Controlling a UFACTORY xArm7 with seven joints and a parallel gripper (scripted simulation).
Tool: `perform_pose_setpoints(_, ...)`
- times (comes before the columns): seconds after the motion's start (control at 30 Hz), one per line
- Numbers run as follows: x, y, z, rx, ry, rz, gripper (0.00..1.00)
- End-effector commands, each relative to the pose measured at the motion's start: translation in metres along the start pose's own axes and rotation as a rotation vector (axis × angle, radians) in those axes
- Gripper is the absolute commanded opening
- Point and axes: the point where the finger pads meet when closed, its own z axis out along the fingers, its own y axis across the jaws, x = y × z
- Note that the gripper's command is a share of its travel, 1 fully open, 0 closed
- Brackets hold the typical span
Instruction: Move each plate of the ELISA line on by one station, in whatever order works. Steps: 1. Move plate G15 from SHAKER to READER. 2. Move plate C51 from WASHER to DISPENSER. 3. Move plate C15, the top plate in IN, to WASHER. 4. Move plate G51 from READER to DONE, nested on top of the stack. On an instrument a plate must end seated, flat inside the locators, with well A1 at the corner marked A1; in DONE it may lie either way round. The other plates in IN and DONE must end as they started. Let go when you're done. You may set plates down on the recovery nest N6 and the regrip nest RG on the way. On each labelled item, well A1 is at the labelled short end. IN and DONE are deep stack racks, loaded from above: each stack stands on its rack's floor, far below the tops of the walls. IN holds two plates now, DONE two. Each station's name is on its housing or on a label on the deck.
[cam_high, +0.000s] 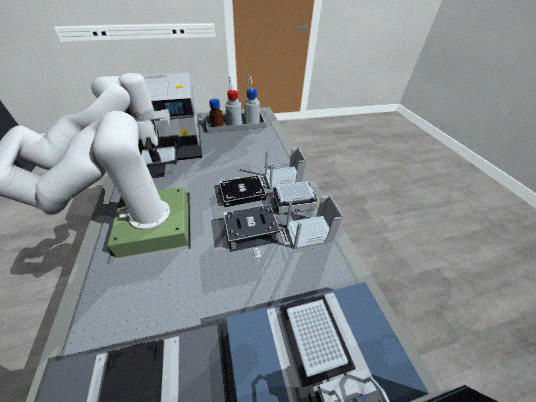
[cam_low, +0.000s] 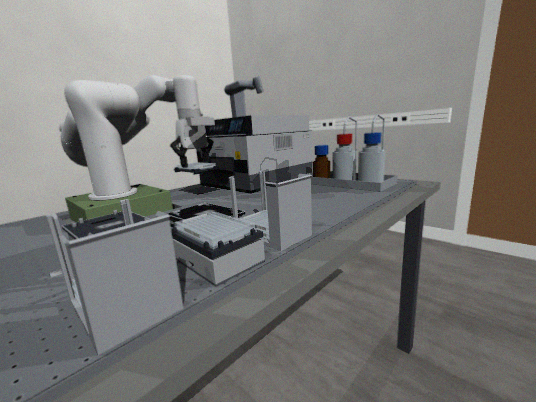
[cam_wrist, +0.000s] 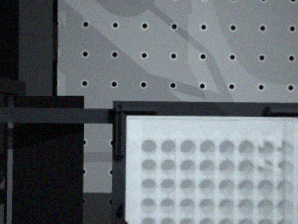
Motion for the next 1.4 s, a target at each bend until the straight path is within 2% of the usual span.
perform_pose_setpoints(0.0, 0.0, -0.0003, -0.0005, 0.002, 0.001, 0.0, 0.0)
perform_pose_setpoints(1.37, 0.0001, -0.0003, -0.0092, 0.002, 0.001, 0.0, 0.0)
